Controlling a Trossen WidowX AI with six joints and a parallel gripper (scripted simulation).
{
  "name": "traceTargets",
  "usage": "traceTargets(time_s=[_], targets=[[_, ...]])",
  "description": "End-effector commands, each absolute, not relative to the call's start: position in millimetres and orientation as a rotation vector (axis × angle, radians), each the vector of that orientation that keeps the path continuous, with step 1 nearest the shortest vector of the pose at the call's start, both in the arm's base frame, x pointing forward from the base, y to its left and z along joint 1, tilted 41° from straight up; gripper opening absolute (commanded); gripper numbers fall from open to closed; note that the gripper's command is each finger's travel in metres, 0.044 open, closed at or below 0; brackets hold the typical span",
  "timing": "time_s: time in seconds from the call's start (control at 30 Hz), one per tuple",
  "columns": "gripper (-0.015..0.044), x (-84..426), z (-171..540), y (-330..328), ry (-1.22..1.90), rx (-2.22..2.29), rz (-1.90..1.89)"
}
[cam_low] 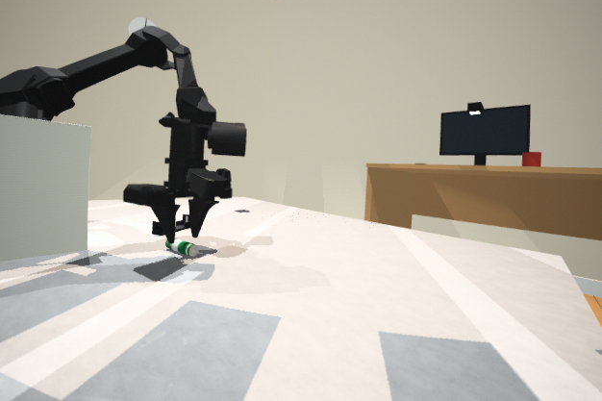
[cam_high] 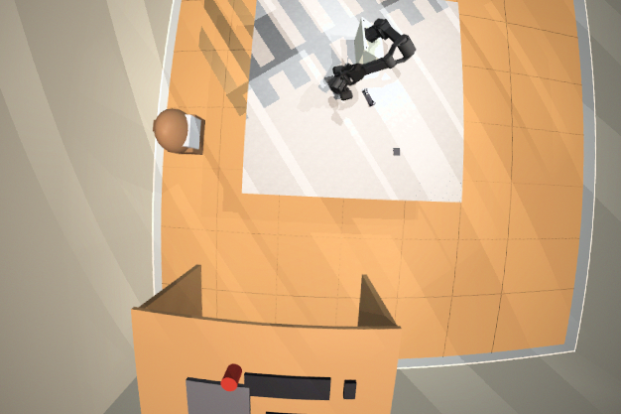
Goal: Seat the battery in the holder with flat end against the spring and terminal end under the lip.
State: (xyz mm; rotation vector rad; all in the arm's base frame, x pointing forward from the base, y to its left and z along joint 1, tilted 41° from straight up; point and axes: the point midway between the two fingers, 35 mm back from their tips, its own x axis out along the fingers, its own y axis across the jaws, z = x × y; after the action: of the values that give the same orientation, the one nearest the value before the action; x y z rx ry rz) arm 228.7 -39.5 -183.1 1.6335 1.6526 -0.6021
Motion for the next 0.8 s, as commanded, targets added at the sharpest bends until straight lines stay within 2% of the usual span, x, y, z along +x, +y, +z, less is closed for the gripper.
traceTargets(time_s=[0.0, 0.27, 0.43, 0.6, 0.77], targets=[[0.0228, 227.4, -189.0, -32.2, 1.659, 1.644, -0.603], [0.0228, 227.2, -196.4, -25.0, 1.660, 1.645, -0.602], [0.0096, 227.2, -196.4, -25.0, 1.660, 1.645, -0.602], [0.0066, 227.2, -196.4, -25.0, 1.660, 1.645, -0.602], [0.0066, 227.2, -196.4, -25.0, 1.660, 1.645, -0.602]])
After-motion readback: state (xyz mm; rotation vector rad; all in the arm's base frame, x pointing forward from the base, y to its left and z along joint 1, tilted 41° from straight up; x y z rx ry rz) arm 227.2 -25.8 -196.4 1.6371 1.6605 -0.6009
